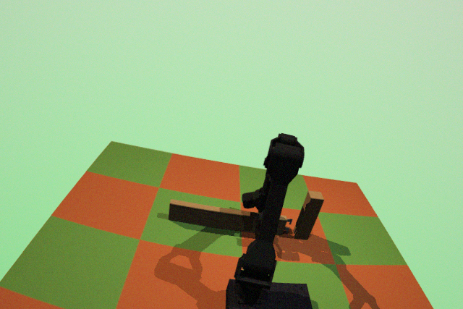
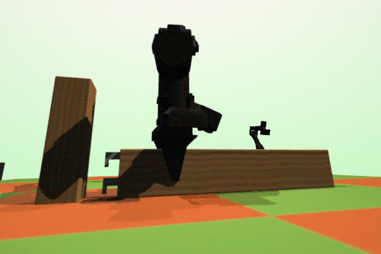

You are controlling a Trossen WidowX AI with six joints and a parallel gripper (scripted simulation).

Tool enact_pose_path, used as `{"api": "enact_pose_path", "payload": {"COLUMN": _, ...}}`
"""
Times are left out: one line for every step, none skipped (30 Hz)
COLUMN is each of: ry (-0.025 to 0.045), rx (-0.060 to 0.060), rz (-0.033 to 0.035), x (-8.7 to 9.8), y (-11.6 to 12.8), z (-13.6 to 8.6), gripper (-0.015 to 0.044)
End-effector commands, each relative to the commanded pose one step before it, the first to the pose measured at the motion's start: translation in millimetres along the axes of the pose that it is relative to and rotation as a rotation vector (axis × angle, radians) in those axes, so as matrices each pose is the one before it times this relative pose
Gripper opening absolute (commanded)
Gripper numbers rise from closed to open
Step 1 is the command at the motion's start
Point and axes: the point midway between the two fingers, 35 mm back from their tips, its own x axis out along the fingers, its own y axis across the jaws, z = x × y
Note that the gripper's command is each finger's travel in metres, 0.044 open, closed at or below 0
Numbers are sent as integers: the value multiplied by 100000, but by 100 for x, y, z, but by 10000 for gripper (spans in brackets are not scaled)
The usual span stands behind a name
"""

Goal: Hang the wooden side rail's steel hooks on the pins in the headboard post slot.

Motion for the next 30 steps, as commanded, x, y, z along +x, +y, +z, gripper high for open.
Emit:
{"api": "enact_pose_path", "payload": {"ry": 34, "rx": -1057, "rz": -457, "x": -384, "y": -41, "z": 20, "gripper": 0}}
{"api": "enact_pose_path", "payload": {"ry": 0, "rx": 0, "rz": 0, "x": -17, "y": 0, "z": 0, "gripper": 0}}
{"api": "enact_pose_path", "payload": {"ry": 0, "rx": 0, "rz": 0, "x": -17, "y": 0, "z": 0, "gripper": 0}}
{"api": "enact_pose_path", "payload": {"ry": 0, "rx": 0, "rz": 0, "x": -17, "y": 0, "z": 0, "gripper": 0}}
{"api": "enact_pose_path", "payload": {"ry": 0, "rx": 0, "rz": 0, "x": -17, "y": 0, "z": 0, "gripper": 0}}
{"api": "enact_pose_path", "payload": {"ry": 0, "rx": 0, "rz": 0, "x": -17, "y": 0, "z": 0, "gripper": 0}}
{"api": "enact_pose_path", "payload": {"ry": 0, "rx": 0, "rz": 0, "x": -17, "y": 0, "z": 0, "gripper": 0}}
{"api": "enact_pose_path", "payload": {"ry": 0, "rx": 0, "rz": 0, "x": -17, "y": 0, "z": 0, "gripper": 0}}
{"api": "enact_pose_path", "payload": {"ry": 0, "rx": 0, "rz": 0, "x": -17, "y": 0, "z": 0, "gripper": 0}}
{"api": "enact_pose_path", "payload": {"ry": 0, "rx": 0, "rz": 0, "x": -17, "y": 0, "z": 0, "gripper": 0}}
{"api": "enact_pose_path", "payload": {"ry": 0, "rx": 0, "rz": 0, "x": -17, "y": 0, "z": 0, "gripper": 0}}
{"api": "enact_pose_path", "payload": {"ry": 0, "rx": 0, "rz": 0, "x": -17, "y": 0, "z": 0, "gripper": 0}}
{"api": "enact_pose_path", "payload": {"ry": 0, "rx": 0, "rz": 0, "x": -17, "y": 0, "z": 0, "gripper": 0}}
{"api": "enact_pose_path", "payload": {"ry": 0, "rx": 0, "rz": 0, "x": -17, "y": 0, "z": 0, "gripper": 0}}
{"api": "enact_pose_path", "payload": {"ry": 0, "rx": 0, "rz": 0, "x": -17, "y": 0, "z": 0, "gripper": 0}}
{"api": "enact_pose_path", "payload": {"ry": 0, "rx": 0, "rz": 0, "x": -17, "y": 0, "z": 0, "gripper": 0}}
{"api": "enact_pose_path", "payload": {"ry": 0, "rx": 0, "rz": 0, "x": -17, "y": 0, "z": 0, "gripper": 0}}
{"api": "enact_pose_path", "payload": {"ry": 0, "rx": 0, "rz": 0, "x": -17, "y": 0, "z": 0, "gripper": 0}}
{"api": "enact_pose_path", "payload": {"ry": 0, "rx": 0, "rz": 0, "x": -17, "y": 0, "z": 0, "gripper": 0}}
{"api": "enact_pose_path", "payload": {"ry": 0, "rx": 0, "rz": 0, "x": -17, "y": 0, "z": 0, "gripper": 0}}
{"api": "enact_pose_path", "payload": {"ry": 0, "rx": 0, "rz": 0, "x": -17, "y": 0, "z": 0, "gripper": 0}}
{"api": "enact_pose_path", "payload": {"ry": 0, "rx": 0, "rz": 0, "x": -17, "y": 0, "z": 0, "gripper": 0}}
{"api": "enact_pose_path", "payload": {"ry": 0, "rx": 0, "rz": 0, "x": -17, "y": 0, "z": 0, "gripper": 0}}
{"api": "enact_pose_path", "payload": {"ry": 0, "rx": 0, "rz": 0, "x": -17, "y": 0, "z": 0, "gripper": 0}}
{"api": "enact_pose_path", "payload": {"ry": 0, "rx": 0, "rz": 0, "x": -17, "y": 0, "z": 0, "gripper": 0}}
{"api": "enact_pose_path", "payload": {"ry": 0, "rx": 0, "rz": 0, "x": -17, "y": 0, "z": 0, "gripper": 0}}
{"api": "enact_pose_path", "payload": {"ry": 0, "rx": 0, "rz": 0, "x": -17, "y": 0, "z": 0, "gripper": 0}}
{"api": "enact_pose_path", "payload": {"ry": 0, "rx": 0, "rz": 0, "x": -17, "y": 0, "z": 0, "gripper": 0}}
{"api": "enact_pose_path", "payload": {"ry": 0, "rx": 0, "rz": 0, "x": -17, "y": 0, "z": 0, "gripper": 0}}
{"api": "enact_pose_path", "payload": {"ry": 0, "rx": 0, "rz": 0, "x": -17, "y": 0, "z": 0, "gripper": 0}}
